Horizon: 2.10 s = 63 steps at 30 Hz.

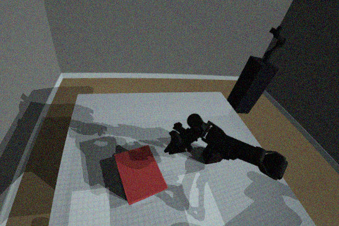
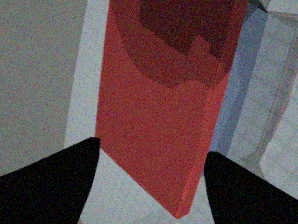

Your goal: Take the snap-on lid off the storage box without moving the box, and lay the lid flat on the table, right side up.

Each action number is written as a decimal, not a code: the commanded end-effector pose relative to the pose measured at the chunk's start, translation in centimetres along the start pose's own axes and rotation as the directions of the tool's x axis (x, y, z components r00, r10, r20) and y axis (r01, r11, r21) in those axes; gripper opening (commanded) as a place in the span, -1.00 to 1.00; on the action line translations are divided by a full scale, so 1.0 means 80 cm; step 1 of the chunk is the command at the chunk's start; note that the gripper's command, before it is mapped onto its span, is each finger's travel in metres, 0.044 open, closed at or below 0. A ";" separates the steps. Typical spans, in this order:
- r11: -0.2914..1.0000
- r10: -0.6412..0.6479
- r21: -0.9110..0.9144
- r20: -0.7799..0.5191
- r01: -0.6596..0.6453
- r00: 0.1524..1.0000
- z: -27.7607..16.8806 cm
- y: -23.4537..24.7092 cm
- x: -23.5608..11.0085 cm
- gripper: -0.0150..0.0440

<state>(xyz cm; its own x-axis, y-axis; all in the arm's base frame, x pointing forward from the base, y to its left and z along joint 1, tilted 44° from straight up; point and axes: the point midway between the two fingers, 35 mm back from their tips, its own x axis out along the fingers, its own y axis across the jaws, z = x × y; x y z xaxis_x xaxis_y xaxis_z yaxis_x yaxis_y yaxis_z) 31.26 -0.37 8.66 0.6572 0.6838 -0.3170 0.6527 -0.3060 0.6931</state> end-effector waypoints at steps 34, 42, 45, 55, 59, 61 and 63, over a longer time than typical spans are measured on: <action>1.000 -0.017 0.021 -0.003 0.018 1.000 -0.001 -0.054 0.082 0.31; 1.000 -0.016 0.022 -0.005 0.016 1.000 -0.002 -0.055 0.098 0.31; 1.000 -0.014 0.022 -0.005 0.015 1.000 -0.003 -0.055 0.104 0.31; 1.000 -0.008 0.025 -0.010 0.008 1.000 -0.006 -0.057 0.124 0.31; 1.000 -0.007 0.025 -0.011 0.007 1.000 -0.006 -0.057 0.127 0.22; 1.000 -0.007 0.025 -0.011 0.007 1.000 -0.006 -0.057 0.127 0.04; 1.000 -0.007 0.025 -0.011 0.007 1.000 -0.006 -0.057 0.127 -0.07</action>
<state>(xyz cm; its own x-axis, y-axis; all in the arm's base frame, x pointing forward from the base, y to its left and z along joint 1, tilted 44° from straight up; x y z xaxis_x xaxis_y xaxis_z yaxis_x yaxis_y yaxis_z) 34.74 8.26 2.71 0.6482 0.6945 -0.3124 0.6641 -0.3147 0.6782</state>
